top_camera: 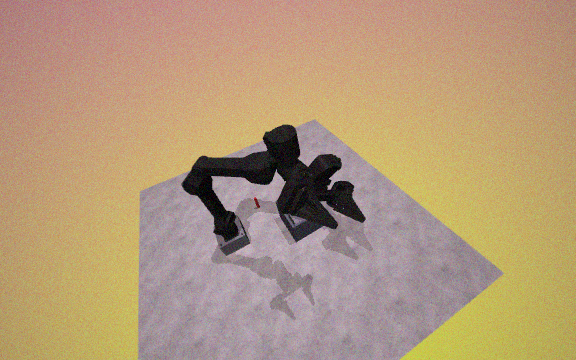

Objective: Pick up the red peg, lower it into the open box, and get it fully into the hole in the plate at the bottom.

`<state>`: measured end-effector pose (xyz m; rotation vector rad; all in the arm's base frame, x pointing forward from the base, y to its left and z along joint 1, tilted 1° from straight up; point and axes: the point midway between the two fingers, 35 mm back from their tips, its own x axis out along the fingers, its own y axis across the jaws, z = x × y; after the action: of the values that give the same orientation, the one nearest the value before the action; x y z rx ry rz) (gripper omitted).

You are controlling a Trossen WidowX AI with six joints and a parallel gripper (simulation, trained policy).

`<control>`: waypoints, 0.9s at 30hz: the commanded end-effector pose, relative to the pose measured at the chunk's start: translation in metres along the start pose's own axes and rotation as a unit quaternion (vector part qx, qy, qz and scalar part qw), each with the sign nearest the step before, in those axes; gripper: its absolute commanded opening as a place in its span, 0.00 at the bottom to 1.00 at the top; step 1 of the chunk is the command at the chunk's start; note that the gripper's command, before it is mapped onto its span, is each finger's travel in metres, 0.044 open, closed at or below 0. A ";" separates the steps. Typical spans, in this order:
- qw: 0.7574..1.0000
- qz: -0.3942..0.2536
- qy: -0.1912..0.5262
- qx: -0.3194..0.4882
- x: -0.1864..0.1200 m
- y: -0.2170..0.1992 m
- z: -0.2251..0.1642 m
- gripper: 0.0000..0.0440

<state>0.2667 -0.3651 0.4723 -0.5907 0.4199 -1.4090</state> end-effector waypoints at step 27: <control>0.918 0.261 0.016 0.299 -0.144 0.091 0.030 1.00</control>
<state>0.3323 -0.2312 0.4410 -0.0168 0.1293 -1.0082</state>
